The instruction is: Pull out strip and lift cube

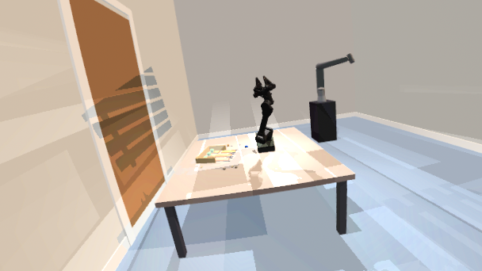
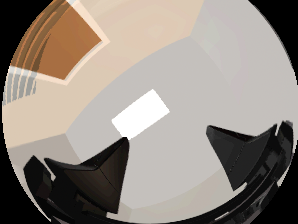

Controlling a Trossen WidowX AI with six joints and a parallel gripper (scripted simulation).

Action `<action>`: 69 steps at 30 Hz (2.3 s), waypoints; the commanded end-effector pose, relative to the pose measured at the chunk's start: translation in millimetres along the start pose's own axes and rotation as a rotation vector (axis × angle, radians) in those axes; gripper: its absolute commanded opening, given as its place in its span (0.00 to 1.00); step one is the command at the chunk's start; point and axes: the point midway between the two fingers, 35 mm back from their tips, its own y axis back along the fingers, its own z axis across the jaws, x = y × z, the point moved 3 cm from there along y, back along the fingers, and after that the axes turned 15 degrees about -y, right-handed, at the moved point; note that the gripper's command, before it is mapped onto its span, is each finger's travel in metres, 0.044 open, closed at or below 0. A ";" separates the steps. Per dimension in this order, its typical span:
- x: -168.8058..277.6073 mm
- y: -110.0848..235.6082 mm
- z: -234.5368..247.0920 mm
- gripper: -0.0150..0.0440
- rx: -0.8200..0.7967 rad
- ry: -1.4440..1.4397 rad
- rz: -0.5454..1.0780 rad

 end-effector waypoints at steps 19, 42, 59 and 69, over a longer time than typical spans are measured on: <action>129.4 7.6 233.7 0.93 -0.646 -0.985 0.257; 66.8 162.4 451.3 0.93 -1.408 -1.554 0.716; 0.6 347.3 492.1 0.93 -2.033 -1.654 1.266; -1.4 347.4 494.4 0.84 -2.041 -1.642 1.279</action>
